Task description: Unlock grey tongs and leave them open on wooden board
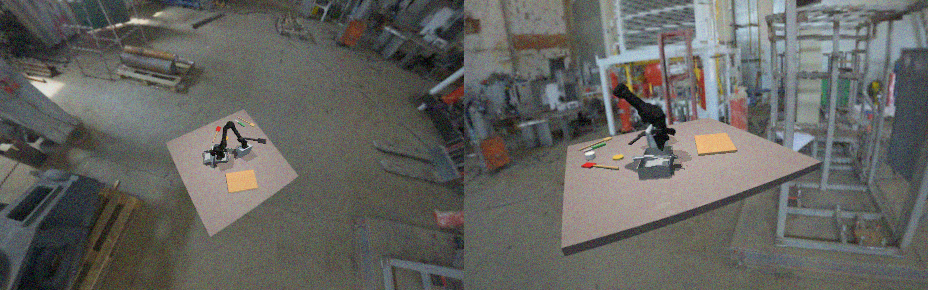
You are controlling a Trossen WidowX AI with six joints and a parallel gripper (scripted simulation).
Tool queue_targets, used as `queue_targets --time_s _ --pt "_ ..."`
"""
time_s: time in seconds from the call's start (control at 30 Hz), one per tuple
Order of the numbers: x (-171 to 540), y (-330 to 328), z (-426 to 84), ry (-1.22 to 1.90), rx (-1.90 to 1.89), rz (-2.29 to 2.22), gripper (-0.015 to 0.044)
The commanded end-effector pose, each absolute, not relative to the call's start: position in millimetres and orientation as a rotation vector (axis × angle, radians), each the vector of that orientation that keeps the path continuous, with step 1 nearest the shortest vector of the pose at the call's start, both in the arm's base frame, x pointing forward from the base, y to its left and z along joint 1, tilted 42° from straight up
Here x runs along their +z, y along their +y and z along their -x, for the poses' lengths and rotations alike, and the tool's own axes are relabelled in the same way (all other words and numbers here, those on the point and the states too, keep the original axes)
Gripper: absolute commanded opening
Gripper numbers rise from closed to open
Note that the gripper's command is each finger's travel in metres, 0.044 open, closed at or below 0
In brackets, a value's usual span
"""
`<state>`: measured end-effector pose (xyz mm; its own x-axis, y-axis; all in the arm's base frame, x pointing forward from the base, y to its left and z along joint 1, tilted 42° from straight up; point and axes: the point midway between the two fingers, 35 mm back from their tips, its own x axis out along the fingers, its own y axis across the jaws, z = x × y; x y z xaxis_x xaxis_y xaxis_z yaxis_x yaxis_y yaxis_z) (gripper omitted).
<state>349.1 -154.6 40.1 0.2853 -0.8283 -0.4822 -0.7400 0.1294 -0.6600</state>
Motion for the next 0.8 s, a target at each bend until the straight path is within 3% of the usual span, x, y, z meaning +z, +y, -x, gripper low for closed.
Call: queue_targets --time_s 0.0,0.77 --pt "42.8 -156.1 -348.4 1.471 -0.124 1.629 0.026" --pt "28.6 -180.8 -359.5 1.473 -0.121 1.625 0.026"
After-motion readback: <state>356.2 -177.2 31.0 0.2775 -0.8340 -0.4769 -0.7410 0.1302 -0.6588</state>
